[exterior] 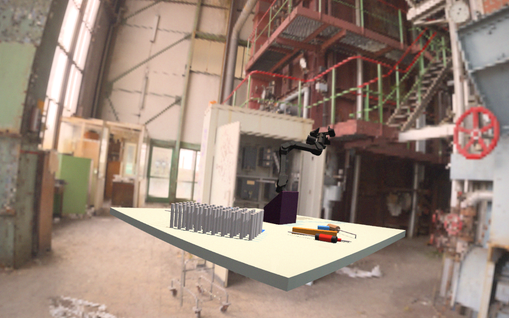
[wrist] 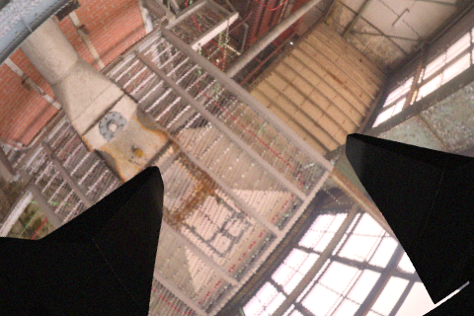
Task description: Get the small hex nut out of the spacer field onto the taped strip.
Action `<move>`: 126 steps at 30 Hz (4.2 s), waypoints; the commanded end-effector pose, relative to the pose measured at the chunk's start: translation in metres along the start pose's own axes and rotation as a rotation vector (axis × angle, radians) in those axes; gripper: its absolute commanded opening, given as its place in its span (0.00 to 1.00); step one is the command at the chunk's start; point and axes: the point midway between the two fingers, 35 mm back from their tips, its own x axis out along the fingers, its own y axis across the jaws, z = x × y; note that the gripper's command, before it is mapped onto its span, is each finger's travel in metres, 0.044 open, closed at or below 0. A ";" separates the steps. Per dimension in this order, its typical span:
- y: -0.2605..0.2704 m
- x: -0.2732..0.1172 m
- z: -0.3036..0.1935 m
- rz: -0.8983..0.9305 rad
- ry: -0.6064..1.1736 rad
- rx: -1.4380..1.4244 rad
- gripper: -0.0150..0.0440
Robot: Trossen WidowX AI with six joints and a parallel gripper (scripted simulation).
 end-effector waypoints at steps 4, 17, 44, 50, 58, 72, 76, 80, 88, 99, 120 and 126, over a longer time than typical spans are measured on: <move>0.030 -0.010 -0.030 0.065 0.024 0.010 1.00; 0.148 -0.103 -0.195 0.377 0.241 0.072 1.00; 0.149 -0.443 -0.478 0.697 1.090 0.229 1.00; 0.107 -0.532 -0.507 0.672 1.336 0.259 1.00; 0.034 -0.646 -0.516 0.574 1.664 0.299 1.00; -0.118 -0.814 -0.445 0.099 2.281 0.277 1.00; -0.161 -0.848 -0.403 -0.117 2.435 0.242 1.00; -0.197 -0.872 -0.358 -0.351 2.556 0.194 1.00; -0.202 -0.876 -0.349 -0.395 2.574 0.185 1.00; -0.202 -0.876 -0.349 -0.395 2.574 0.185 1.00; -0.202 -0.876 -0.349 -0.395 2.574 0.185 1.00; -0.122 -0.878 -0.363 0.142 2.631 0.333 1.00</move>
